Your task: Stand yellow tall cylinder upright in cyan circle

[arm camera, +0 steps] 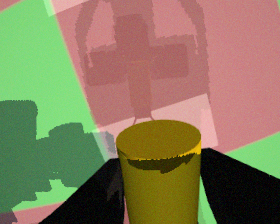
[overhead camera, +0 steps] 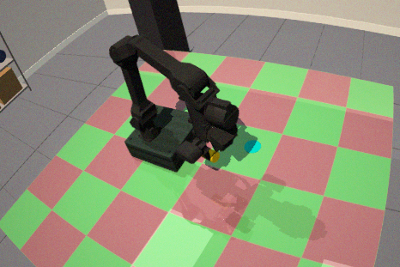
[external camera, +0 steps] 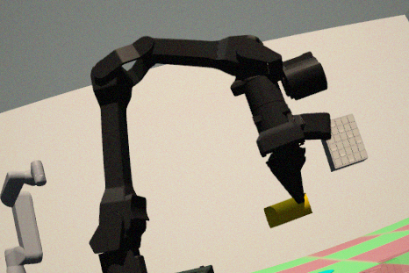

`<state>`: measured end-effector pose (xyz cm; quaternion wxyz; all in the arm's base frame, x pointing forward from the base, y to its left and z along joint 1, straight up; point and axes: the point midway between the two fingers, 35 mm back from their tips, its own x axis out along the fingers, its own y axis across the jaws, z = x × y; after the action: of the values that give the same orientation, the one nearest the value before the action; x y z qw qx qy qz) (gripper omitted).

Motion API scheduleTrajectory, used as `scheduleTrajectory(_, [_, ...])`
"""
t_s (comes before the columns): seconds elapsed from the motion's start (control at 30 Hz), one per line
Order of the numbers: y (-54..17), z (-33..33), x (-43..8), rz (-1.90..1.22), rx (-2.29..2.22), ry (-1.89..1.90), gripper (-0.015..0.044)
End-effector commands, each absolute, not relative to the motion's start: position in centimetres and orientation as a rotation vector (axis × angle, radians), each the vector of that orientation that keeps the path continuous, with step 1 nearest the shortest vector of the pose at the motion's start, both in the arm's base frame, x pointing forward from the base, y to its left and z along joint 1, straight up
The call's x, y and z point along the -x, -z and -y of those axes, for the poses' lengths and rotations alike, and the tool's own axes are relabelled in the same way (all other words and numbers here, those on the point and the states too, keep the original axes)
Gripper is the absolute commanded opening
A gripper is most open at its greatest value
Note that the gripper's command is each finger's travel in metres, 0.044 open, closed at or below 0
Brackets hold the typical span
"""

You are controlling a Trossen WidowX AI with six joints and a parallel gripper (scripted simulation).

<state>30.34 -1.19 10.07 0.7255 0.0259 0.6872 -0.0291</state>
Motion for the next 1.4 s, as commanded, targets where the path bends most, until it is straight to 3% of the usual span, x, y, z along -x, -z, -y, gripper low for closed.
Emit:
scheduleTrajectory(0.0, [-10.1,0.3,-30.9,-1.519,0.006,0.006,0.0105])
scheduleTrajectory(1.37, [-10.6,-9.4,-32.5,-1.453,0.591,-0.58,0.0105])
